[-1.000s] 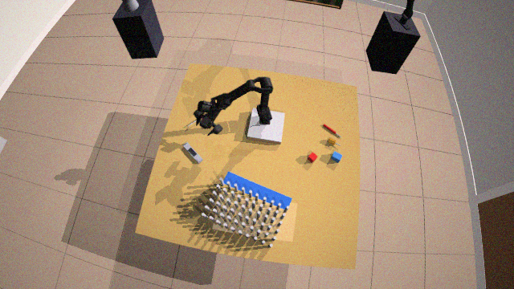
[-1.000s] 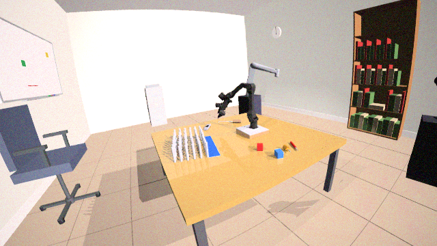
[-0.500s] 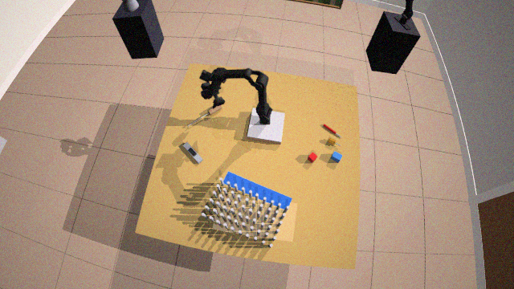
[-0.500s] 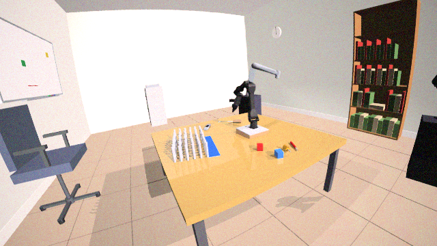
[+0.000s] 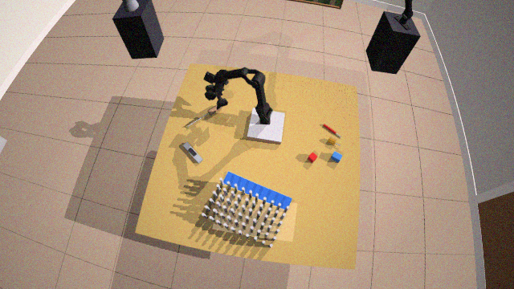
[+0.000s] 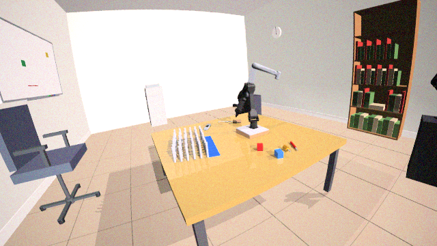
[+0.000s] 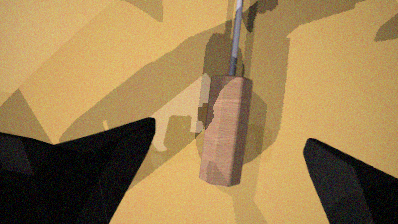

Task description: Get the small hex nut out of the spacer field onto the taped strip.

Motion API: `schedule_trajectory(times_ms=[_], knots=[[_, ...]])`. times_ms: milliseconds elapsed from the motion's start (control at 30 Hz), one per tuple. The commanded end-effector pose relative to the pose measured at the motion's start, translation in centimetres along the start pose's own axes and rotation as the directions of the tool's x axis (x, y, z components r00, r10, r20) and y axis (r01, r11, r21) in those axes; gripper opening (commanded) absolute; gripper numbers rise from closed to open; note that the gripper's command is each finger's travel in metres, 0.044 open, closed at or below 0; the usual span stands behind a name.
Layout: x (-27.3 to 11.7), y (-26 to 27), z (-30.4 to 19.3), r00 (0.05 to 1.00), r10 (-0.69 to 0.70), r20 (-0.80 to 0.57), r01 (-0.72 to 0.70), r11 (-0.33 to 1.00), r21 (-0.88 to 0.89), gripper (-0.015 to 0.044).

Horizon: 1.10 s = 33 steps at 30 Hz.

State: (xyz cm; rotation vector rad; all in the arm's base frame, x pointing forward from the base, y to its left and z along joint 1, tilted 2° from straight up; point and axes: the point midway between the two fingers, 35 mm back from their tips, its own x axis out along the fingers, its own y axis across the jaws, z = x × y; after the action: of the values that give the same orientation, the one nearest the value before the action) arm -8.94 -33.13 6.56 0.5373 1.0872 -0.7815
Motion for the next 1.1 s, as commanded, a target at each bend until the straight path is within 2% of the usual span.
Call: schedule_trajectory(times_ms=[0, 233, 433, 1067], knots=[[0.2, -0.2, 0.0, 1.000, -0.008, 0.013, 0.008, 1.000, -0.009, 0.0440], [0.2, -0.1, 0.1, 1.000, -0.008, 0.013, 0.008, 1.000, -0.009, 0.0440], [0.2, -0.1, 0.1, 1.000, -0.008, 0.013, 0.008, 1.000, -0.009, 0.0282], [1.3, -0.2, -0.4, 1.000, -0.008, 0.013, 0.008, 1.000, -0.008, 0.0280]])
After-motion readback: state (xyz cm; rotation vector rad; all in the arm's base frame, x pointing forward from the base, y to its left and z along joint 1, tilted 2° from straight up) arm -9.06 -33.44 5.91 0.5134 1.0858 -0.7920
